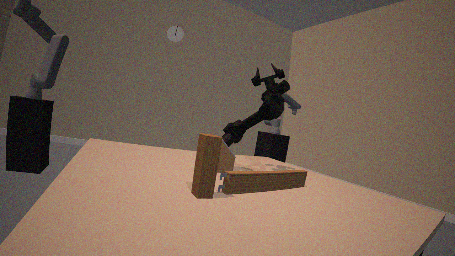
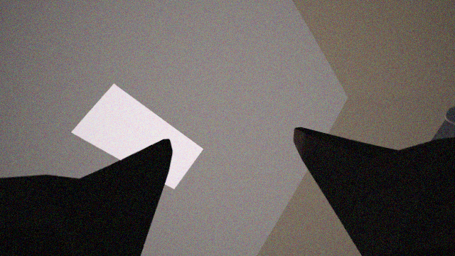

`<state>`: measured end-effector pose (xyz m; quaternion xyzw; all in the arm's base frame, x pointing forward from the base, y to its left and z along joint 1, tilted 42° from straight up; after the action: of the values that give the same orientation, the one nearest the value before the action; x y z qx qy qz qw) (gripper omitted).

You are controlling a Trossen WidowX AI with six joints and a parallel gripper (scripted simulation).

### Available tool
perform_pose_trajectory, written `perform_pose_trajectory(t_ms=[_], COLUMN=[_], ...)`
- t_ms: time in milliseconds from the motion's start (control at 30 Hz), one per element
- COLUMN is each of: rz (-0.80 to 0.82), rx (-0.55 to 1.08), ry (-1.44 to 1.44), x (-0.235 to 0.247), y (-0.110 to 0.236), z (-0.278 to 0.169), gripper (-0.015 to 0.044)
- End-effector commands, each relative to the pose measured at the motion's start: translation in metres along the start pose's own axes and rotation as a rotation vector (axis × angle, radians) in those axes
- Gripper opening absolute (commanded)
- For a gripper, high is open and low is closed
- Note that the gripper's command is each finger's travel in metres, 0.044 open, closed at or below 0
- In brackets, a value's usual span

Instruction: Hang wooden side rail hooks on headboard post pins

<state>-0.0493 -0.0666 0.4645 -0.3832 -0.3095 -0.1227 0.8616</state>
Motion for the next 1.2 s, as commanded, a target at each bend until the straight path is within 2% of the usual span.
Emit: perform_pose_trajectory(t_ms=[0,167,333,500,867,1167], rz=[-0.003,-0.105,-0.305,-0.532,-1.126,-1.696], rx=[-0.003,-0.107,-0.264,-0.394,-0.575,-0.610], ry=[0.005,0.165,0.436,0.690,1.149,1.368], x=[-0.001,-0.020,-0.048,-0.067,-0.073,-0.043], y=[0.000,-0.001,0.011,0.037,0.136,0.238], z=[0.001,0.023,0.064,0.105,0.174,0.189], gripper=[0.0426,0.0440,0.0440,0.0440,0.0440,0.0440])
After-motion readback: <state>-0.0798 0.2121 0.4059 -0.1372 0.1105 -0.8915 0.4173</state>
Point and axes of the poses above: the point midway between the two fingers, 35 mm back from their tips, its own y axis back along the fingers, its own x axis across the jaws, z = x × y, the point moved 5 cm from there along y, back along the fingers, and after that the axes turned 11 degrees about y, right-handed, at the moved point
